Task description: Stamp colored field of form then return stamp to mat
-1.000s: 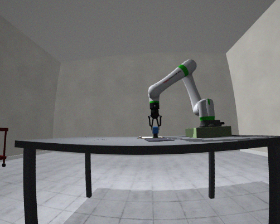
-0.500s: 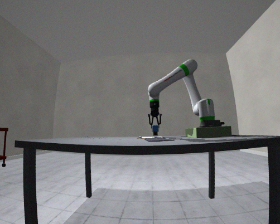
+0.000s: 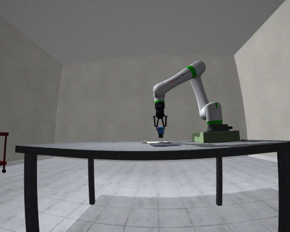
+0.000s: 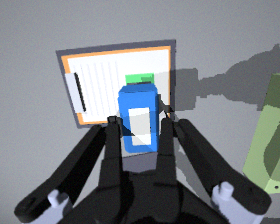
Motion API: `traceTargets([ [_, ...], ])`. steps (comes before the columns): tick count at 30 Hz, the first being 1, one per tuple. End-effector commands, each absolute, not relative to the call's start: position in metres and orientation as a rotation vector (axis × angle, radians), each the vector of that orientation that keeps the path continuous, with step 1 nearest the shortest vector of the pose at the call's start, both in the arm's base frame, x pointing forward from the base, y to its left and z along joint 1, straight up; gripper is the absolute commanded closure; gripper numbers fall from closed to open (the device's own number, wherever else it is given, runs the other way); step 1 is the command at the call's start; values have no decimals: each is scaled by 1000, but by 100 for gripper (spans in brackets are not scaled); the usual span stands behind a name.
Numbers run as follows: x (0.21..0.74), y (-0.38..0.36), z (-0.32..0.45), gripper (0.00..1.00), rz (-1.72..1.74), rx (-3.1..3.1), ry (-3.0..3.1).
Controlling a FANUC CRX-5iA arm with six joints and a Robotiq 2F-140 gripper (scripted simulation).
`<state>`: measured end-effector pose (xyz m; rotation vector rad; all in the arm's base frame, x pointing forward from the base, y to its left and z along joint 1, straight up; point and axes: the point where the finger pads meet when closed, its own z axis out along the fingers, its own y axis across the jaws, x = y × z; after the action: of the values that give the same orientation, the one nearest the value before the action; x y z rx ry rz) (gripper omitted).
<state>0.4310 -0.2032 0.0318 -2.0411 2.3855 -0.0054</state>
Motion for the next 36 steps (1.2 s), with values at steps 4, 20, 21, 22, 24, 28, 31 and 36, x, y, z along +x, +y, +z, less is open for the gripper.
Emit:
traceTargets([
  [4, 459, -114, 32, 81, -6, -2008, 2413],
  [20, 468, 72, 31, 81, -6, -1966, 2447],
  [21, 468, 72, 31, 81, -6, -1966, 2447],
  [22, 468, 72, 31, 81, -6, -1966, 2447],
  [24, 468, 72, 31, 81, -6, -1966, 2447],
  [28, 471, 80, 31, 81, -6, -1966, 2447],
  [31, 474, 85, 31, 81, -6, -1966, 2447],
  [36, 474, 85, 31, 81, -6, -1966, 2447],
])
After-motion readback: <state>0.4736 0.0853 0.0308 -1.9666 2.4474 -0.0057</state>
